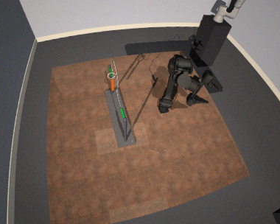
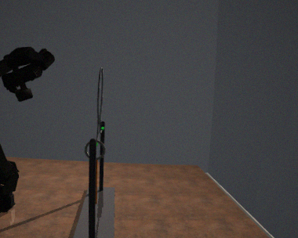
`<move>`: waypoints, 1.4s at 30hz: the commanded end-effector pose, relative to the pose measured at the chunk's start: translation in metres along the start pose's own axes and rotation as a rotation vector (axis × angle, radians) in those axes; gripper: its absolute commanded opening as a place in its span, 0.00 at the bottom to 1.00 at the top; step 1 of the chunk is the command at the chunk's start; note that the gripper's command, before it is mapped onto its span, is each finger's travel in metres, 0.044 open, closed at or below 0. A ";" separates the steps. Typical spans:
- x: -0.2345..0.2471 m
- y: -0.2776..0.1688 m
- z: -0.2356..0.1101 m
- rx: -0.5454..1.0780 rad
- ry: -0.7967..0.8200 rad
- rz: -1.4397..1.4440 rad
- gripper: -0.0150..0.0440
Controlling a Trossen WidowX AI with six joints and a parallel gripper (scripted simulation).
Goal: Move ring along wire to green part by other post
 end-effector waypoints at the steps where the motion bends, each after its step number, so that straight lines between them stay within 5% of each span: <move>1: 0.000 0.000 0.000 0.001 0.001 0.001 0.89; 9: 0.010 -0.011 -0.008 0.087 0.057 0.043 0.53; 42: 0.059 -0.062 -0.103 0.803 0.316 0.319 0.53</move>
Point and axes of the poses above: the point midway between the two fingers, 35 mm back from their tips, its own z axis out along the fingers, its own x axis across the jaws, y = z × x, the point moved 6 cm from there along -z, back along the fingers, and after that the axes turned 6 degrees about -z, right-handed, at the moved point
